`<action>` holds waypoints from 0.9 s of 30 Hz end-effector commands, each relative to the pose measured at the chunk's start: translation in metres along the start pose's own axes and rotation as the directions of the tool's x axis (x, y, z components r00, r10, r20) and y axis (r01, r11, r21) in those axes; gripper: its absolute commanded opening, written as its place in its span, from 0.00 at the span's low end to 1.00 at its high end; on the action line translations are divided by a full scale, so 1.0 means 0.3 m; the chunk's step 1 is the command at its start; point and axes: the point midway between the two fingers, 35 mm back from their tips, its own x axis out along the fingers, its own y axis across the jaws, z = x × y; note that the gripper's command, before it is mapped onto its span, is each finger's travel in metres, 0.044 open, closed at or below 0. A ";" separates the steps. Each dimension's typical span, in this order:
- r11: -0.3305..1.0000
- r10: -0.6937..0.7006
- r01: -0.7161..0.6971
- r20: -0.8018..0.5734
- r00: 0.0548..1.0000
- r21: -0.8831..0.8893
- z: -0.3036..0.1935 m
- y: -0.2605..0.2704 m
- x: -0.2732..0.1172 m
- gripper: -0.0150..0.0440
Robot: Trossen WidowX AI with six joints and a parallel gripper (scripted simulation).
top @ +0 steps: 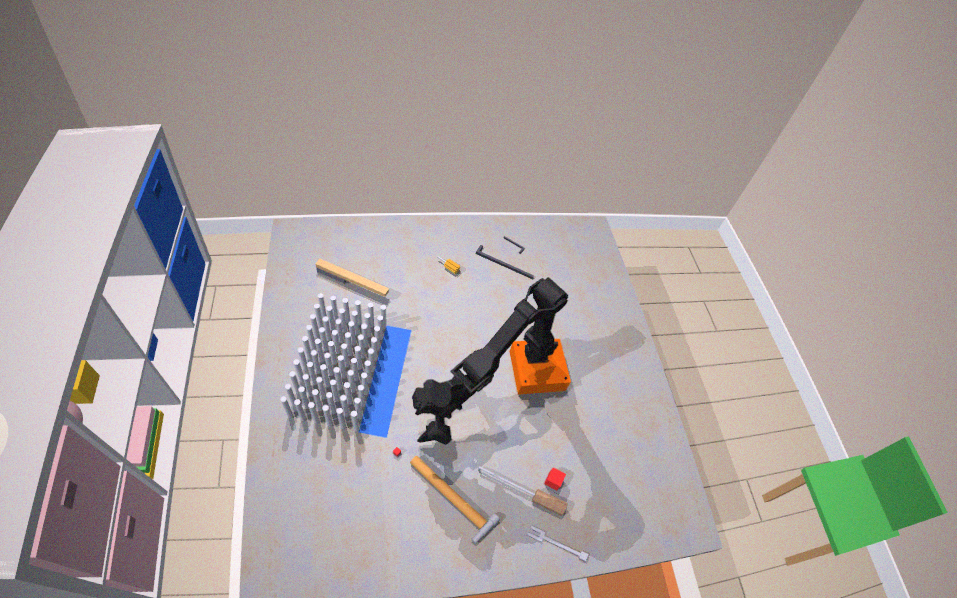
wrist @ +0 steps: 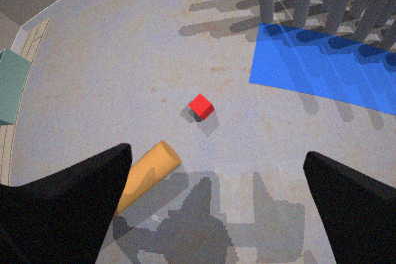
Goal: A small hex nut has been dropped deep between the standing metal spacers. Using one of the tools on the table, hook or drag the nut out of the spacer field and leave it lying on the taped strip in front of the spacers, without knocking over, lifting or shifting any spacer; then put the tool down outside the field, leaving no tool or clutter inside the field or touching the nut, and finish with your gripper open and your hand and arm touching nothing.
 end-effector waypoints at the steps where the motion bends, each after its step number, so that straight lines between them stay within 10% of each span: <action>1: 0.994 0.003 0.016 -0.174 0.985 0.113 -0.143 0.158 -0.016 1.00; 14: 0.819 -0.267 0.499 -0.580 0.769 0.285 -0.682 0.458 -0.304 1.00; 27: 0.814 -0.272 0.506 -0.583 0.766 0.286 -0.694 0.472 -0.309 1.00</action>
